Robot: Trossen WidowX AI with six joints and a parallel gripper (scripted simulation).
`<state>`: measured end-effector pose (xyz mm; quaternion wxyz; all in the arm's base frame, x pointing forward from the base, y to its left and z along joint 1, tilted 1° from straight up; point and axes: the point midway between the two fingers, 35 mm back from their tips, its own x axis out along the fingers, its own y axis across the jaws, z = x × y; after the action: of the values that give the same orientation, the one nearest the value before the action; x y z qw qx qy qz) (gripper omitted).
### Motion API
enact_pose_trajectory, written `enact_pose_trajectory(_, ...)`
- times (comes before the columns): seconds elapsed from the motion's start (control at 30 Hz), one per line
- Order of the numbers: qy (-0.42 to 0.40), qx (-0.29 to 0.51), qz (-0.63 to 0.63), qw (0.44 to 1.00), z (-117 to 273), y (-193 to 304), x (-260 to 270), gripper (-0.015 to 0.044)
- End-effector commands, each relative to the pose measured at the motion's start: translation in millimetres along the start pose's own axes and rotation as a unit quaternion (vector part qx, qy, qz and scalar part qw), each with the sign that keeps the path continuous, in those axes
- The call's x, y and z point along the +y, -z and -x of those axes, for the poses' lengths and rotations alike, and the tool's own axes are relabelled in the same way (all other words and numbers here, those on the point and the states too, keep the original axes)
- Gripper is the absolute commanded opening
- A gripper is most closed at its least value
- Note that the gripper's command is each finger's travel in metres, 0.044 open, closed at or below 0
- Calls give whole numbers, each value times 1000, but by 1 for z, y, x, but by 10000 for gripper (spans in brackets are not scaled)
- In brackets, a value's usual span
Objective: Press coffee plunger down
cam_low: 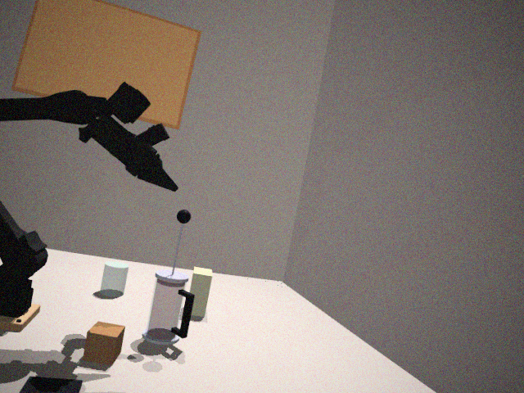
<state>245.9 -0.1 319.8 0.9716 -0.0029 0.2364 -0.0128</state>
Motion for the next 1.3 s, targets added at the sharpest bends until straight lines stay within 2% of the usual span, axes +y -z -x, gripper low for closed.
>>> enact_pose_trajectory(0.0,1,10,0,1000,-12,26,-2,440)
enact_pose_trajectory(1.07,-1,8,0,1000,-51,27,-1,440)
enact_pose_trajectory(1.27,-1,8,0,1000,-51,27,-1,282)
